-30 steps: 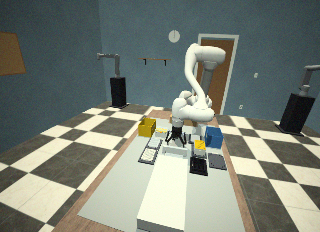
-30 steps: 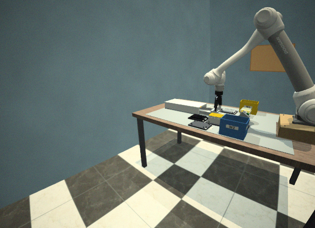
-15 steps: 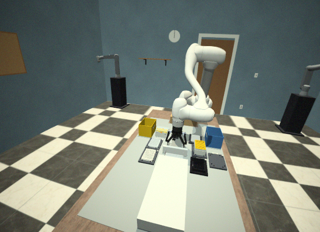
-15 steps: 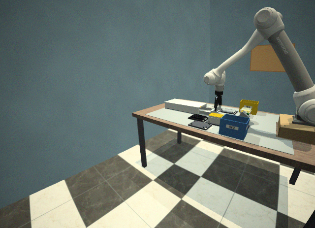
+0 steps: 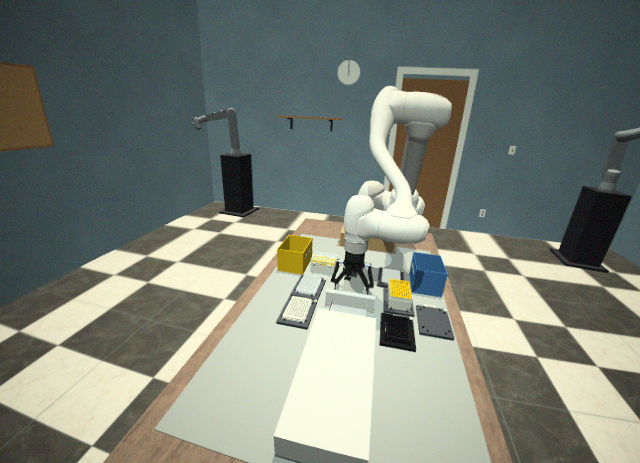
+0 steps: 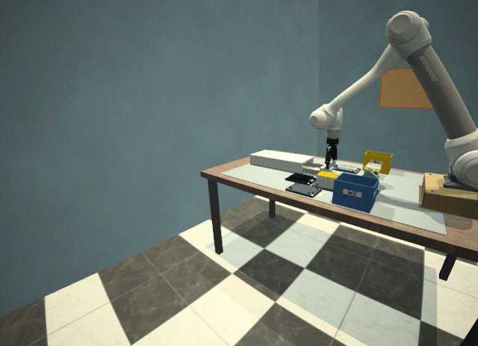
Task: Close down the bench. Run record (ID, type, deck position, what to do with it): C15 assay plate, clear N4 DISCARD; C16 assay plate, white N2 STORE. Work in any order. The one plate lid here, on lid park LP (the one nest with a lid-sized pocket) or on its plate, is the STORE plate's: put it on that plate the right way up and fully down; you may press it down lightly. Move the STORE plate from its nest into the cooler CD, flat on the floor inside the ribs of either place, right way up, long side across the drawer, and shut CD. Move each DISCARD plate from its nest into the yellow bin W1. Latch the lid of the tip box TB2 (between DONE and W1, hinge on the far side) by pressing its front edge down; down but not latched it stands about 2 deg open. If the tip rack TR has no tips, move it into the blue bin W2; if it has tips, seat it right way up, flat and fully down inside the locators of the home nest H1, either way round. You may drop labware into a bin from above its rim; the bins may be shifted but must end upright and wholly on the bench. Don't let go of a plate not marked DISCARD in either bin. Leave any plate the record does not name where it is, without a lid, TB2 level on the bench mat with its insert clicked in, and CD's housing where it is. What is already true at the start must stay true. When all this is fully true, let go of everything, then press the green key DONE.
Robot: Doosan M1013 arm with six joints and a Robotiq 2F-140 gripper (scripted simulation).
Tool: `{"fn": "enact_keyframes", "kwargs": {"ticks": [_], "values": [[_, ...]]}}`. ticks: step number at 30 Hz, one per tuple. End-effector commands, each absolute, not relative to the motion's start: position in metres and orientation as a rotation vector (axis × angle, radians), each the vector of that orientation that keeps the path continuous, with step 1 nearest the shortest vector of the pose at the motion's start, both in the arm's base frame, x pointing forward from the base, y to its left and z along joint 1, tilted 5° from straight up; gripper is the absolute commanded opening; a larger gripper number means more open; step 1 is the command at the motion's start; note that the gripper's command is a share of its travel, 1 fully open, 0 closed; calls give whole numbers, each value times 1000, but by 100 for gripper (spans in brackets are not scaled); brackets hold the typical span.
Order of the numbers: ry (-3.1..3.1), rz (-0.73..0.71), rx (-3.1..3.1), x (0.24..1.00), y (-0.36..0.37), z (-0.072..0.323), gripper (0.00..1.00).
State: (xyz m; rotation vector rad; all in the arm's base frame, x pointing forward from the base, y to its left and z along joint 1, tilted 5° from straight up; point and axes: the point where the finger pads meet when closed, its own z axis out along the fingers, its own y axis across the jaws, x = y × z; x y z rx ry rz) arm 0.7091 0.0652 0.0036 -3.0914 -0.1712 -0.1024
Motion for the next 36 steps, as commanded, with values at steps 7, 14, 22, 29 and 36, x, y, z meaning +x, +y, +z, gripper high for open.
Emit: {"fn": "enact_keyframes", "kwargs": {"ticks": [7, 14, 22, 29, 36], "values": [[-171, -102, -3091, 700, 64, 3, 0], [-171, -102, -3091, 692, 63, 2, 0], [-171, -102, -3091, 686, 63, 2, 0], [-171, -102, -3091, 678, 62, 2, 0], [-171, -102, -3091, 672, 61, 1, 0]]}}
